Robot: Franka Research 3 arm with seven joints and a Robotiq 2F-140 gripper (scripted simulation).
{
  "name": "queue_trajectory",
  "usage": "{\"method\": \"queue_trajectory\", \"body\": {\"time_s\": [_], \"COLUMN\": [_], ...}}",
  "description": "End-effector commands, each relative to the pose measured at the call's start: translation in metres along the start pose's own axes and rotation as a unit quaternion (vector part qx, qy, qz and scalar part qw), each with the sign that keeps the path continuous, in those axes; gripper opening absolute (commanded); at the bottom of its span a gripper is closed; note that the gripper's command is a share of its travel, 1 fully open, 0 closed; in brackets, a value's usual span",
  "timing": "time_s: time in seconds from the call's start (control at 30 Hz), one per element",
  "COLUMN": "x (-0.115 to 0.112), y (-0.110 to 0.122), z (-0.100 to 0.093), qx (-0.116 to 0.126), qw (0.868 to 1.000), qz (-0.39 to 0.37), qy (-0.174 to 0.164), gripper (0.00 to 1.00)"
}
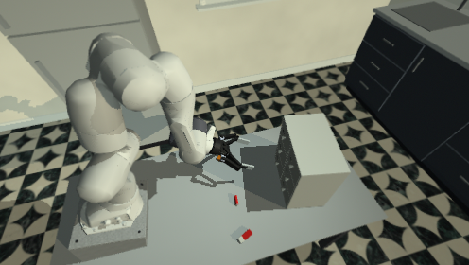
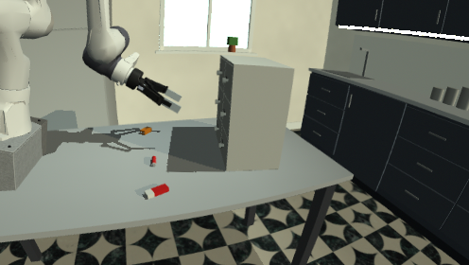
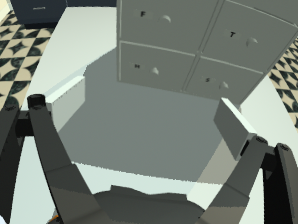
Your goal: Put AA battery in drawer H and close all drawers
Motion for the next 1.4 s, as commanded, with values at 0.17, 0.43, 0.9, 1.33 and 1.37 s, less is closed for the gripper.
{"method": "queue_trajectory", "body": {"time_s": [0.17, 0.43, 0.9, 1.33, 1.37], "x": [0.007, 0.005, 0.005, 0.003, 0.003], "y": [0.001, 0.001, 0.001, 0.001, 0.001], "z": [0.016, 0.018, 0.018, 0.021, 0.022], "qx": [0.005, 0.006, 0.006, 0.006, 0.006], "qw": [0.997, 0.996, 0.996, 0.996, 0.996], "qz": [0.011, 0.012, 0.012, 0.012, 0.012], "qy": [0.074, 0.087, 0.087, 0.087, 0.087], "gripper": [1.0, 0.2, 0.2, 0.2, 0.2]}}
Point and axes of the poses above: the point where the finger pads meet when closed, its own z axis out along the fingers, its own y axis across the jaws, x = y × z, the point moved 5 cm from there along -z, back along the fingers, and after that the axes turned 7 degrees about z, right-handed, at the moved point
